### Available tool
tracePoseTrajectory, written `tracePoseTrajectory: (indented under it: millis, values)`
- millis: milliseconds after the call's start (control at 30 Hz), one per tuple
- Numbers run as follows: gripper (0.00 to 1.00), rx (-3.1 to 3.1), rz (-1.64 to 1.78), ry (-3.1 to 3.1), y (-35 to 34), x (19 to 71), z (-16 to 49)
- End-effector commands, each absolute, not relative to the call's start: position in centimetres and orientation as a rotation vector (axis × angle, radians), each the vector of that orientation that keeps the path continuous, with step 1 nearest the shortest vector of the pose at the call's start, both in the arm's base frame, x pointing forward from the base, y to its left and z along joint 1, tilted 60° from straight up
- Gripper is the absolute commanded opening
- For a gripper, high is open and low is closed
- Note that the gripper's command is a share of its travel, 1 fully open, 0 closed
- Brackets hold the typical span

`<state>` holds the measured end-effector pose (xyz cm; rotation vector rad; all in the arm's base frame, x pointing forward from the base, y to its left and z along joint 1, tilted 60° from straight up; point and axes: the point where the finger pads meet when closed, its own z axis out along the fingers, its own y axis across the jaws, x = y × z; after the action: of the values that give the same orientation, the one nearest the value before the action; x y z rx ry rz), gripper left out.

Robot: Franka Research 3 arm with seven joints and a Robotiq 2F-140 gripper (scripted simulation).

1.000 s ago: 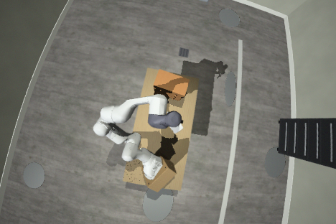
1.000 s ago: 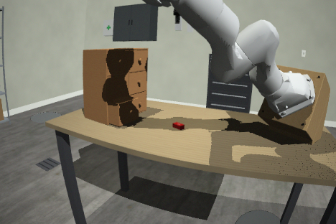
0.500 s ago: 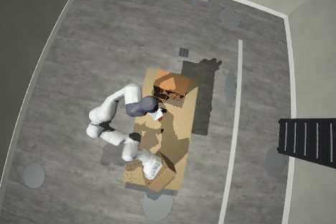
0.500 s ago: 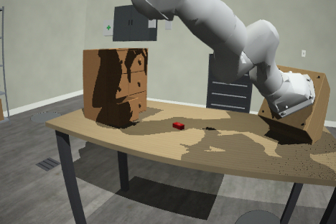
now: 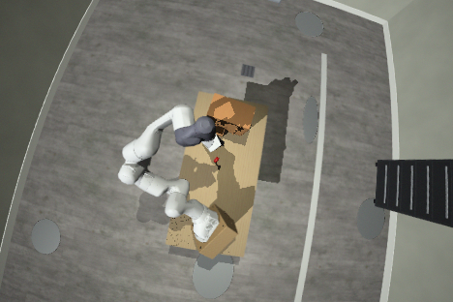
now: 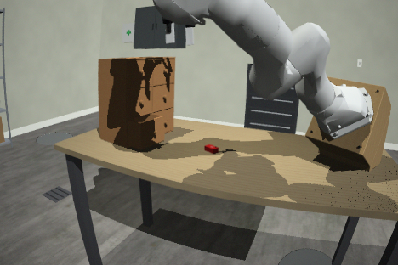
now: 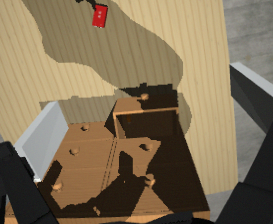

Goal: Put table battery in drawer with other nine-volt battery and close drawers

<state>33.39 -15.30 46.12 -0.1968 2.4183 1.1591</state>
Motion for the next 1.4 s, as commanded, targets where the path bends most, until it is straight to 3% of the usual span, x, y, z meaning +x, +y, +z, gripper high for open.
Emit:
tracePoseTrajectory:
  millis: [0,433,1367]
  values:
    - [1.0,-0.333,1.105,2.431,-14.4,36.7,45.8]
    - [1.0,-0.609,1.014,2.446,-12.0,42.4,45.4]
    - [1.0,-0.619,1.011,2.446,-11.9,42.6,45.4]
